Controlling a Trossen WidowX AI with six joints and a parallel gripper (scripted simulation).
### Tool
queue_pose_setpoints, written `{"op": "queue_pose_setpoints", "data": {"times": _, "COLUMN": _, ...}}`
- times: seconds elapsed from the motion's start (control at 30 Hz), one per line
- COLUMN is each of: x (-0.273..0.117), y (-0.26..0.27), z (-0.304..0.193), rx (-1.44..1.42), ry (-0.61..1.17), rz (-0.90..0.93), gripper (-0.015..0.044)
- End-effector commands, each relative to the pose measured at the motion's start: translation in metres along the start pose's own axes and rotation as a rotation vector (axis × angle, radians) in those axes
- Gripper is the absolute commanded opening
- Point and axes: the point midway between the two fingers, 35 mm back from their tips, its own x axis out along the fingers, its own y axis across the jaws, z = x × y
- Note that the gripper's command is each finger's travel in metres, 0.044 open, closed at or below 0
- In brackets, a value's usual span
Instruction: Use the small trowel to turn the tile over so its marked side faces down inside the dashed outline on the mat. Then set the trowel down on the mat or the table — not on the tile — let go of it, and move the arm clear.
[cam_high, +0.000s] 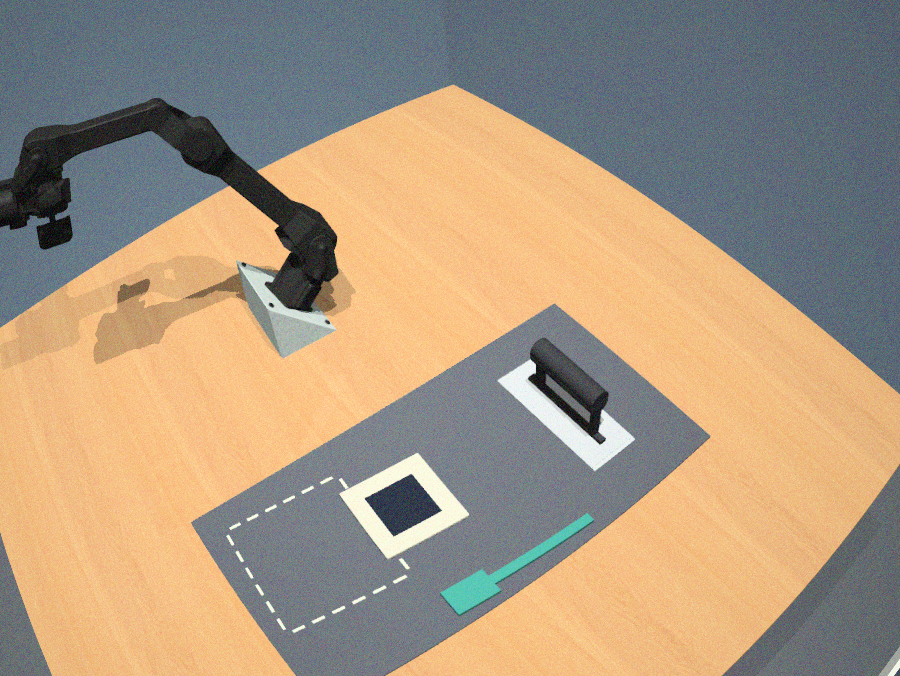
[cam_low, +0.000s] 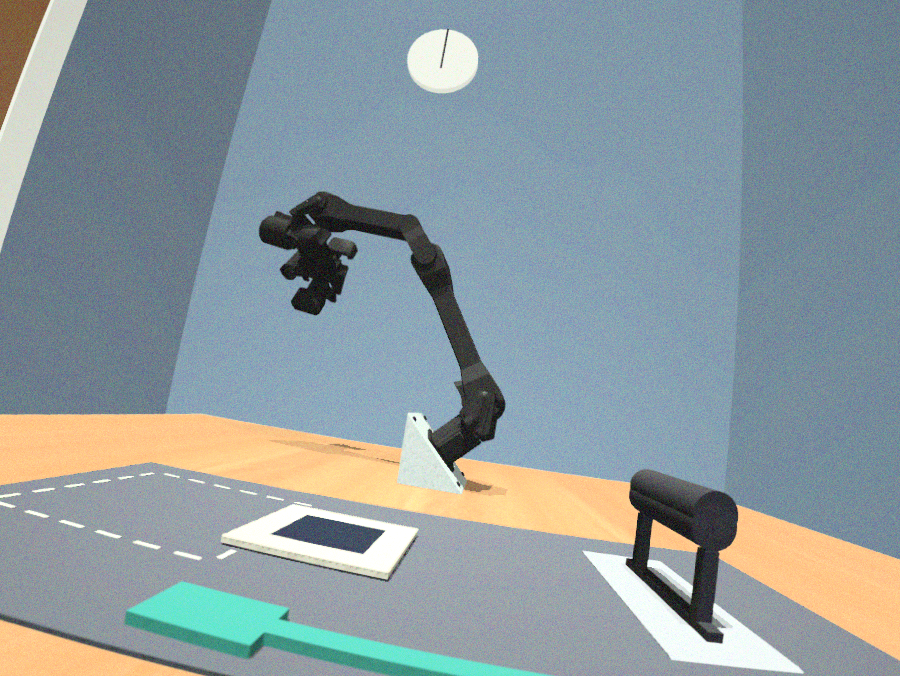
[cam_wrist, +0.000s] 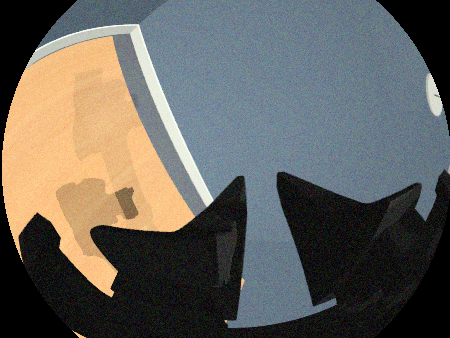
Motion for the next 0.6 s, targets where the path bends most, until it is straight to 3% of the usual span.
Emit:
{"op": "queue_pose_setpoints", "data": {"times": 0.0, "x": 0.0000, "y": 0.0000, "z": 0.0000, "rx": 0.000, "ry": 0.000, "rz": 0.000, "gripper": 0.0100}}
{"op": "queue_pose_setpoints", "data": {"times": 0.37, "x": 0.0000, "y": 0.0000, "z": 0.0000, "rx": 0.000, "ry": 0.000, "rz": 0.000, "gripper": 0.0100}}
{"op": "queue_pose_setpoints", "data": {"times": 0.5, "x": 0.0000, "y": 0.0000, "z": 0.0000, "rx": 0.000, "ry": 0.000, "rz": 0.000, "gripper": 0.0000}}
{"op": "queue_pose_setpoints", "data": {"times": 0.57, "x": 0.0000, "y": 0.0000, "z": 0.0000, "rx": 0.000, "ry": 0.000, "rz": 0.000, "gripper": 0.0000}}
